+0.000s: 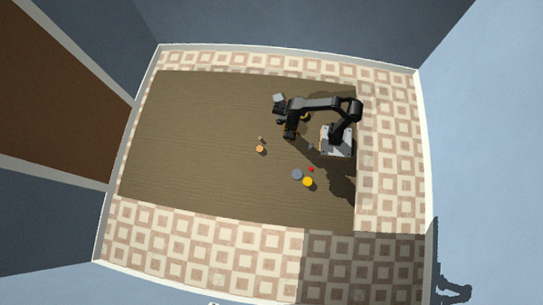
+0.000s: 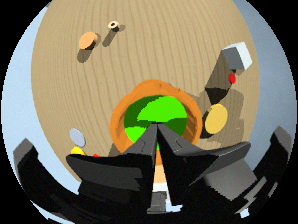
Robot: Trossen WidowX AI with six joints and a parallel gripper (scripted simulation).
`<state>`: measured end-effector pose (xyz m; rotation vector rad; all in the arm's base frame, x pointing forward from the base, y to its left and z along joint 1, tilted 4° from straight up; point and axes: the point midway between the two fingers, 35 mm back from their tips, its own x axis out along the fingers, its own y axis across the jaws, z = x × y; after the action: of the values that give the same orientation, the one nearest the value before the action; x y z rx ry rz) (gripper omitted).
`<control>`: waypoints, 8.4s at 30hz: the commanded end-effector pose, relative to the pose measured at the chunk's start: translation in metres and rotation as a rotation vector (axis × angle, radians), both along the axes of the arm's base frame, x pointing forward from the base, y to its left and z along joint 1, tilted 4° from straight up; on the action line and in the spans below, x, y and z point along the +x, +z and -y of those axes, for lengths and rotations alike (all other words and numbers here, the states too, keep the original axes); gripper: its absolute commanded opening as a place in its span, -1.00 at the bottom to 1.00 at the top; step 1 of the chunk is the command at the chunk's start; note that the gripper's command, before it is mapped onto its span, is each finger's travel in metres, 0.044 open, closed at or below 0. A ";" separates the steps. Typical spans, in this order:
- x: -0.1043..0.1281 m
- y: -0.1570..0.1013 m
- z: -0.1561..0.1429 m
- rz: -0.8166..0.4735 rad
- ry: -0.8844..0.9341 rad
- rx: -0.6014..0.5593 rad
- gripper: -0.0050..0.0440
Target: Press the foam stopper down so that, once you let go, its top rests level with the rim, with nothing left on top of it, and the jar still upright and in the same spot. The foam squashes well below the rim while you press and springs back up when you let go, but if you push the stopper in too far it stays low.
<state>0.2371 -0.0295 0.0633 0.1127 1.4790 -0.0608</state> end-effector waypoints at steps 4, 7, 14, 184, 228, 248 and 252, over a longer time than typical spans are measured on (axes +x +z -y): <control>-0.003 -0.004 -0.001 -0.014 -0.002 0.003 -0.80; -0.003 -0.004 -0.001 -0.014 -0.002 0.003 -0.80; -0.002 -0.003 -0.001 -0.008 -0.003 0.002 -0.80; 0.004 0.028 0.001 -0.013 -0.002 0.003 -0.80; 0.002 0.023 0.001 -0.013 -0.002 0.003 -0.80; 0.001 0.021 0.001 -0.013 -0.002 0.003 -0.80; 0.001 0.020 0.001 -0.013 -0.002 0.003 -0.80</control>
<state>0.2370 -0.0302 0.0798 0.1155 1.5076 -0.0594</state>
